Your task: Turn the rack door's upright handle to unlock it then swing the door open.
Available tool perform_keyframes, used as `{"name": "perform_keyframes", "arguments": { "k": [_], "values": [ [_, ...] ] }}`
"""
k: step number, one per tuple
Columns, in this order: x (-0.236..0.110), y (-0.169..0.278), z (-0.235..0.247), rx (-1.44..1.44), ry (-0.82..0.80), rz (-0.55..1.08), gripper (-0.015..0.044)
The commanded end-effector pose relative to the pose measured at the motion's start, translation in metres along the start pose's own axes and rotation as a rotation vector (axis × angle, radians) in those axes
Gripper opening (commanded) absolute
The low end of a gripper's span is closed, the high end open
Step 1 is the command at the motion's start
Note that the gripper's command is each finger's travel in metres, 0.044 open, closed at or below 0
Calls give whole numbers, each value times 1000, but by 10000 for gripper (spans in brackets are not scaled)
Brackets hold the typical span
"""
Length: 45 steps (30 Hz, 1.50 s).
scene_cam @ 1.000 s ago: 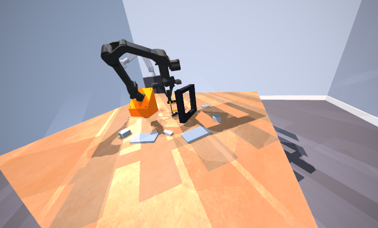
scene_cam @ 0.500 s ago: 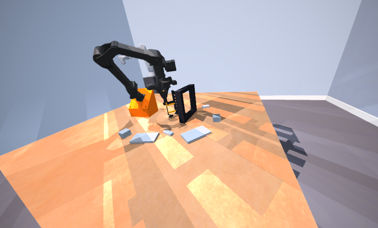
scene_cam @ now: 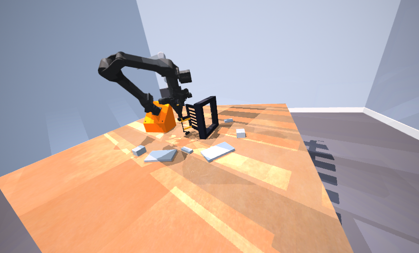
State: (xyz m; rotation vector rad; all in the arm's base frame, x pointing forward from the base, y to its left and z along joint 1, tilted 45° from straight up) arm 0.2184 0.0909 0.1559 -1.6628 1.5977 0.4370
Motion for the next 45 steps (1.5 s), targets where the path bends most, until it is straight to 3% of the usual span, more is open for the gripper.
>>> {"name": "perform_keyframes", "arguments": {
  "k": [1,32,44,45],
  "values": [
    [0,-2,-9,-62,2,-6,9],
    [-1,-26,-56,-479,5,-7,9],
    [-1,-27,-57,-488,5,-7,9],
    [-1,-27,-57,-488,5,-7,35]
  ]
}}
Point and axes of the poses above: the point midway between the two fingers, 35 mm back from their tips, its own x axis out along the fingers, its own z axis across the jaws, y = z × x, the point moved 10 cm from there along -x, back along the fingers, and after that the axes turned 2 degrees about -x, right-handed, at the moved point
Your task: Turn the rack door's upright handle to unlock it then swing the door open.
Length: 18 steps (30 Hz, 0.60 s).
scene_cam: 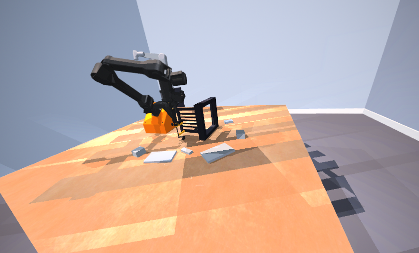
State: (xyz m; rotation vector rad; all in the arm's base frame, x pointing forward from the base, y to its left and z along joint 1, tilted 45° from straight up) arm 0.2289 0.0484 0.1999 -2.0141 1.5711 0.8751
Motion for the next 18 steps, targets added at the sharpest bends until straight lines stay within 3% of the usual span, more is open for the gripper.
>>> {"name": "perform_keyframes", "arguments": {
  "k": [1,9,18],
  "values": [
    [0,0,-1,-4,5,-3,61],
    [0,0,-1,-4,5,-3,271],
    [-9,-1,-1,-19,3,-4,281]
  ]
}}
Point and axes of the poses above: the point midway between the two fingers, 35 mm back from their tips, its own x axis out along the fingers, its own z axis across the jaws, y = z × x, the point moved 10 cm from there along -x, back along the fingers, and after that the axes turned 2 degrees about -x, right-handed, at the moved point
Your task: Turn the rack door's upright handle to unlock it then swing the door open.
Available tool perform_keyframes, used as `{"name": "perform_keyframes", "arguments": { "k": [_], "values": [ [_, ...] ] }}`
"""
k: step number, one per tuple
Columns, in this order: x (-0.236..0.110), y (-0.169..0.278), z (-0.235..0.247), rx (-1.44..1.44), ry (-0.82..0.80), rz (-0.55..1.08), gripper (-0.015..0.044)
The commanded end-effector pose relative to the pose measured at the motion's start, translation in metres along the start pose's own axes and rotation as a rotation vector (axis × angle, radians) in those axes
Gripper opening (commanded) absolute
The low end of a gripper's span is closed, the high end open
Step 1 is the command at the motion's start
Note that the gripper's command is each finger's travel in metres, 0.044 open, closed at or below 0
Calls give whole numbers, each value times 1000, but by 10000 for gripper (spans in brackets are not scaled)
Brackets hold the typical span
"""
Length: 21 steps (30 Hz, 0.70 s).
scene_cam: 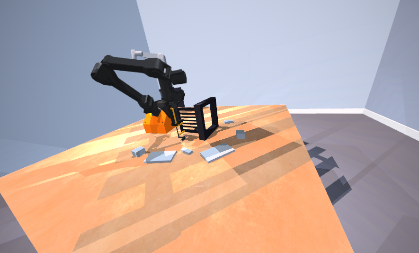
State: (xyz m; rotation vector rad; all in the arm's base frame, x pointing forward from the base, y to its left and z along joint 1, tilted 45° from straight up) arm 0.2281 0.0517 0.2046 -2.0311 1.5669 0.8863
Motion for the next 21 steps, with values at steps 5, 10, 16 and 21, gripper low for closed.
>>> {"name": "perform_keyframes", "arguments": {
  "k": [5,10,16,21],
  "values": [
    [-11,-2,1,-13,-2,-2,281],
    [-18,-2,1,-24,-2,-2,281],
    [-27,-2,1,-37,-2,-3,281],
    [-34,-2,1,-49,-2,-3,281]
  ]
}}
Point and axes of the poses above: the point midway between the two fingers, 35 mm back from their tips, its own x axis out along the fingers, its own z axis across the jaws, y = z × x, the point moved 10 cm from there along -x, back along the fingers, and after that the axes turned 2 degrees about -x, right-handed, at the moved point
